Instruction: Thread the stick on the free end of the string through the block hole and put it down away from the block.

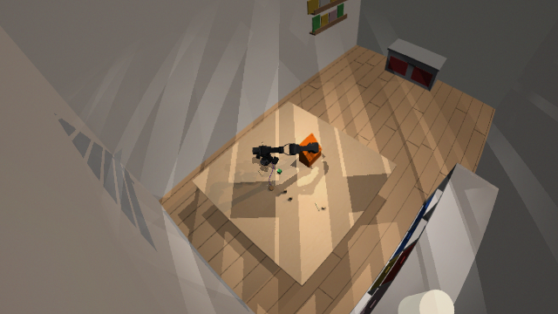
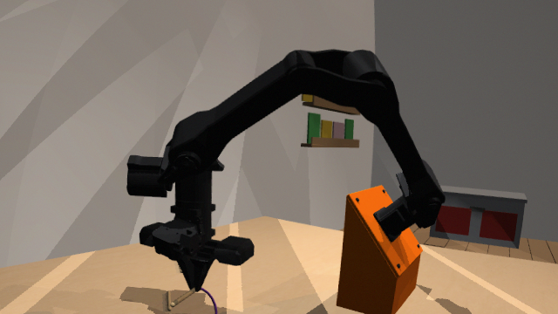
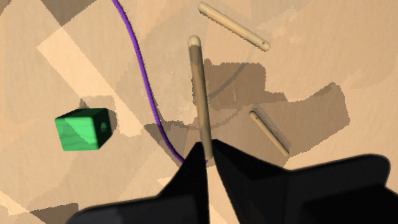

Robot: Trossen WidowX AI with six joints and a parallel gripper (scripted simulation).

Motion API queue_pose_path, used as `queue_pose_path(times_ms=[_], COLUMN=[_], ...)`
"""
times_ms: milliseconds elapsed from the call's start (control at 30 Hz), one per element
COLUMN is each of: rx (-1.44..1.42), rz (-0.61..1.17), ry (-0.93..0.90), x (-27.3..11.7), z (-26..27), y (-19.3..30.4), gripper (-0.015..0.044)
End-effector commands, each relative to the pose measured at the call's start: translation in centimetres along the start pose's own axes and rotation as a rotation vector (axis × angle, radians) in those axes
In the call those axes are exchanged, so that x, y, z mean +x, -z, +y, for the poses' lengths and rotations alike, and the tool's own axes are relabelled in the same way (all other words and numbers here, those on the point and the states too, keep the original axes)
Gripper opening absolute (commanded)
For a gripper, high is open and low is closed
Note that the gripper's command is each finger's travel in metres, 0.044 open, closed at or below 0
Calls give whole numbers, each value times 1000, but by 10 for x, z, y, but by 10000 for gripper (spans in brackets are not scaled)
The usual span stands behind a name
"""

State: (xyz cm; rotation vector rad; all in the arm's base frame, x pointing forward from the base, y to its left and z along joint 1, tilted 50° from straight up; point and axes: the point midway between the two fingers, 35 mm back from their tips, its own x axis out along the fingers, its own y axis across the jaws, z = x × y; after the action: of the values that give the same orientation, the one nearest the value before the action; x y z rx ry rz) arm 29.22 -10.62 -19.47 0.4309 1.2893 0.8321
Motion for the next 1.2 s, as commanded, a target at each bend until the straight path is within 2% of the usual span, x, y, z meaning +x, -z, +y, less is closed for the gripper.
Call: queue_pose_path(times_ms=[0, 1167], rx=[-142, -1420], rz=[-4, -7], ry=[2, 2], x=[-1, 1], z=[-1, 4], y=[-5, -34], gripper=[0, 0])
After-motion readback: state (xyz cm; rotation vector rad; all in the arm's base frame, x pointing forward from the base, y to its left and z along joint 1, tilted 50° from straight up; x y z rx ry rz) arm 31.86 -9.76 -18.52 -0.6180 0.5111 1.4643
